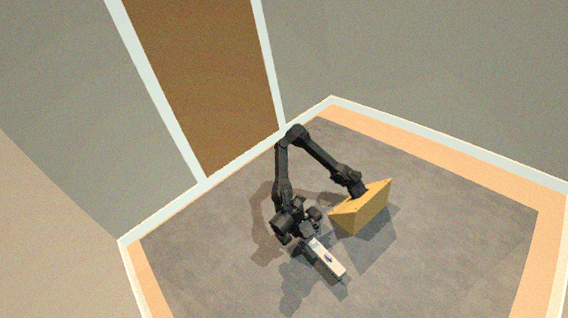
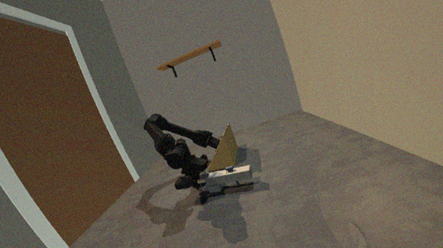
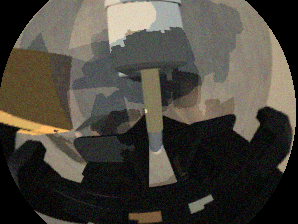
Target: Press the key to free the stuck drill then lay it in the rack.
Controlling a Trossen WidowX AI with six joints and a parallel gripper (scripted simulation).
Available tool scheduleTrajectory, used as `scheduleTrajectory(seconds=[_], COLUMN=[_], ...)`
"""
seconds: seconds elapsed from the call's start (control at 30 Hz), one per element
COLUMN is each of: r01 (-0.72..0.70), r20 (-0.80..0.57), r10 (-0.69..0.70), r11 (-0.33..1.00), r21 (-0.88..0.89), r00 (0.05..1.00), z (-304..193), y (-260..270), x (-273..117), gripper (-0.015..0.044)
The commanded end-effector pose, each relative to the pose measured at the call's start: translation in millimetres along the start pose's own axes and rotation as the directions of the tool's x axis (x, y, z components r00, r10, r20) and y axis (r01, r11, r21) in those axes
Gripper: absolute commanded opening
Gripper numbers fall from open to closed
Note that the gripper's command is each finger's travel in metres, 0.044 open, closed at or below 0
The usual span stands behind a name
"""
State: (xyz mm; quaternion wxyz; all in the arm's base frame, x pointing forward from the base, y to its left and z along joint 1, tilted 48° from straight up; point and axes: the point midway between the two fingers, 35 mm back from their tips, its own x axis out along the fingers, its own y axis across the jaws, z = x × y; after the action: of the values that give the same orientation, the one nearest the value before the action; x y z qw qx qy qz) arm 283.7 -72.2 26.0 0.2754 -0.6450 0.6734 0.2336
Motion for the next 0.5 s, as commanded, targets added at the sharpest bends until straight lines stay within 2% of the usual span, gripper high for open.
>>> scheduleTrajectory(seconds=[0.0, 0.47], r01=[-0.001, -0.001], r20=[0.003, 0.003], r10=[0.001, 0.001], r11=[1.000, 1.000], r21=[0.003, 0.003], r00=[1.000, 1.000], z=[0.2, -15.7], y=[0.8, 0.6], x=[-1.8, -0.9], gripper=[0.0000, 0.0000])
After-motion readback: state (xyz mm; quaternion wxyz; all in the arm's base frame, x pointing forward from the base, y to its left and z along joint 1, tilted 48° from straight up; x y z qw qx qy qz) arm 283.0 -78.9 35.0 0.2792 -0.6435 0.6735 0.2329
